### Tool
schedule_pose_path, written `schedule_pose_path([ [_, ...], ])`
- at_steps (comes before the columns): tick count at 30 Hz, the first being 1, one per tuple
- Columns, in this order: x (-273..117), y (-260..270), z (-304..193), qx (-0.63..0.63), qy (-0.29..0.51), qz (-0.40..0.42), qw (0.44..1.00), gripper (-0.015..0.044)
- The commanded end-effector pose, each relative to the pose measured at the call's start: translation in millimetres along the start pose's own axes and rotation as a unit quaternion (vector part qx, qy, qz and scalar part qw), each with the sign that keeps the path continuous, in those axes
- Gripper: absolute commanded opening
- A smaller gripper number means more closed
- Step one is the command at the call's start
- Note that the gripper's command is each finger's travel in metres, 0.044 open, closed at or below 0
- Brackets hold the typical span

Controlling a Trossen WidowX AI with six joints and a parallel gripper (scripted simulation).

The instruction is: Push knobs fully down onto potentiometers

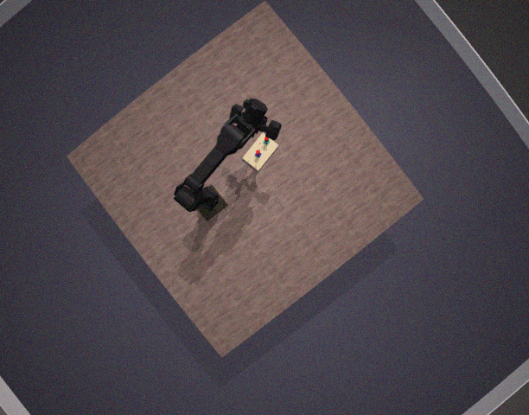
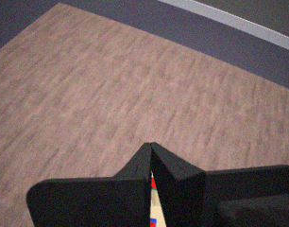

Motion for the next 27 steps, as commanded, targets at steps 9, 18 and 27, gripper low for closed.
schedule_pose_path([
  [9,47,-21,-42,0.043,0.191,-0.038,0.98,0.0],
  [18,70,-34,-76,0.067,0.331,-0.061,0.939,0.0],
  [27,85,-37,-90,0.068,0.342,-0.063,0.935,0.0],
])
Point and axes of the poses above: the point midway between the two fingers, 35 mm back from their tips, its own x axis out along the fingers, its own y axis across the jaws, z = x × y, the point moved 9 cm from there along -x, back along the fingers, and after that the axes turned 11 degrees about x, right-handed, at the moved point
